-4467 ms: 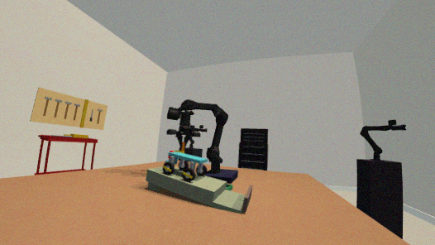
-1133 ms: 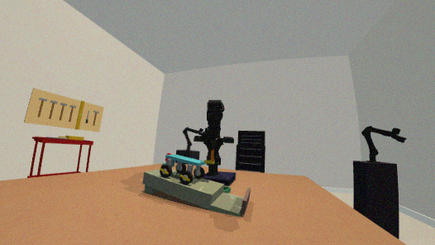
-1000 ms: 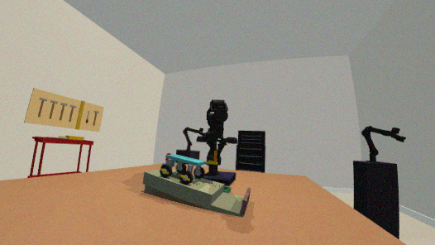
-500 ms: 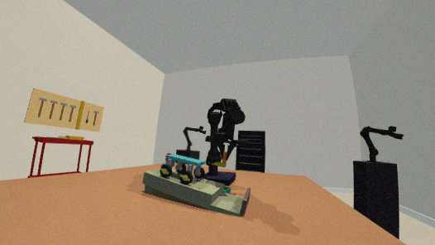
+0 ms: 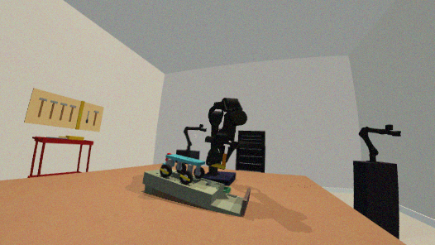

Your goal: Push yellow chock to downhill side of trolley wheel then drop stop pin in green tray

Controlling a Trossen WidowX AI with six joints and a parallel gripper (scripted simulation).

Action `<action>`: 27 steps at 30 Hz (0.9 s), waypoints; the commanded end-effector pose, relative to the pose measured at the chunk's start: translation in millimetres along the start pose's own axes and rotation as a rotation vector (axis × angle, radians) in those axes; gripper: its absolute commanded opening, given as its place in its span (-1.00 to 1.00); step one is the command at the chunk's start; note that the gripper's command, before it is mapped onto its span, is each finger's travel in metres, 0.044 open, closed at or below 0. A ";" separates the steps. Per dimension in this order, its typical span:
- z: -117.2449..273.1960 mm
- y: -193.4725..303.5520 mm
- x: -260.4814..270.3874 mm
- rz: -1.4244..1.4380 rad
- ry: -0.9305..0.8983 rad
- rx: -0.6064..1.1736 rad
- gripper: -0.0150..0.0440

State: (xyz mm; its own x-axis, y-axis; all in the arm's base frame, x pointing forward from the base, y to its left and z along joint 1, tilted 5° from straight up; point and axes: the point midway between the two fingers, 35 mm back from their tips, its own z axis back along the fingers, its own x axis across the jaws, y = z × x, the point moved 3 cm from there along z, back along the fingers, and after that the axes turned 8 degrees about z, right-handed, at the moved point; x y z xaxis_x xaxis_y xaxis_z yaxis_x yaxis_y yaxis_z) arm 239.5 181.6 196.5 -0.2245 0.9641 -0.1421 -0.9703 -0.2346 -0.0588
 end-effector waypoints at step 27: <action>-61.6 -8.2 -0.7 0.002 0.004 -0.008 -0.49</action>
State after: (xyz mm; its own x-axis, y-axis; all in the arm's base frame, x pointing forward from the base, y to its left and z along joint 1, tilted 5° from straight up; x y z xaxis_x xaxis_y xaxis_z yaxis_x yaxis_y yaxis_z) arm 252.4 177.9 143.6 -0.2240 0.9647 -0.1384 -0.9696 -0.2350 -0.0685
